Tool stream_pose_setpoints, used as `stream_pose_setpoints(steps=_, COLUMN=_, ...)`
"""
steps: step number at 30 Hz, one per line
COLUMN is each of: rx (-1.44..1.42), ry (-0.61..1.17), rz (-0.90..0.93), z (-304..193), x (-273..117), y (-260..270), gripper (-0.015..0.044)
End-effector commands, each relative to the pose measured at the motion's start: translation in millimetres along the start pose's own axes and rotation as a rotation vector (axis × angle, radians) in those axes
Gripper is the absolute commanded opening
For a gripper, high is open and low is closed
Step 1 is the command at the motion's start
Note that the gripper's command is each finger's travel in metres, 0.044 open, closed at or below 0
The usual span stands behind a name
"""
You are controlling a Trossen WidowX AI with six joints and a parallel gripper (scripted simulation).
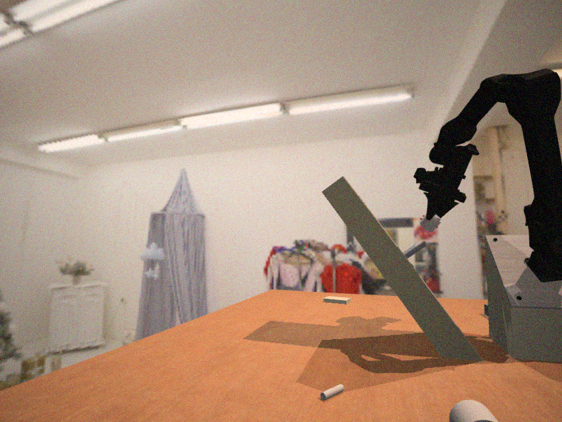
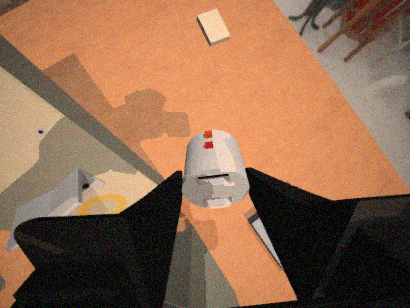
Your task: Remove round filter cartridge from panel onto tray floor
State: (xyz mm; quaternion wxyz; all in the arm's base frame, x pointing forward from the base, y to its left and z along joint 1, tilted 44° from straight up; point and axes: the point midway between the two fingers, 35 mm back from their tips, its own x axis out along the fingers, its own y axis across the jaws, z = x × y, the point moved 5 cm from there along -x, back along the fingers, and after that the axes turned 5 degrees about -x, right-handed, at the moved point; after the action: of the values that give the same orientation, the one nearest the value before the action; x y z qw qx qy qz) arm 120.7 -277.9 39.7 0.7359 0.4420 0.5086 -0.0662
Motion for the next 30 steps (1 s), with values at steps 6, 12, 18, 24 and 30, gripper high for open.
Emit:
stream_pose_setpoints(steps=6, rx=0.368, ry=-0.008, rz=-0.202, z=-29, x=11, y=-60, gripper=0.0)
stream_pose_setpoints(steps=12, rx=0.5, ry=-0.023, rz=-0.275, z=-40, x=15, y=-81, gripper=0.0)
stream_pose_setpoints(steps=18, rx=0.504, ry=-0.023, rz=-0.277, z=-41, x=16, y=-82, gripper=0.0)
stream_pose_setpoints(steps=24, rx=0.619, ry=-0.024, rz=-0.35, z=-76, x=30, y=-114, gripper=0.0)
stream_pose_setpoints(steps=30, rx=0.752, ry=-0.019, rz=-0.428, z=-120, x=48, y=-140, gripper=0.0)
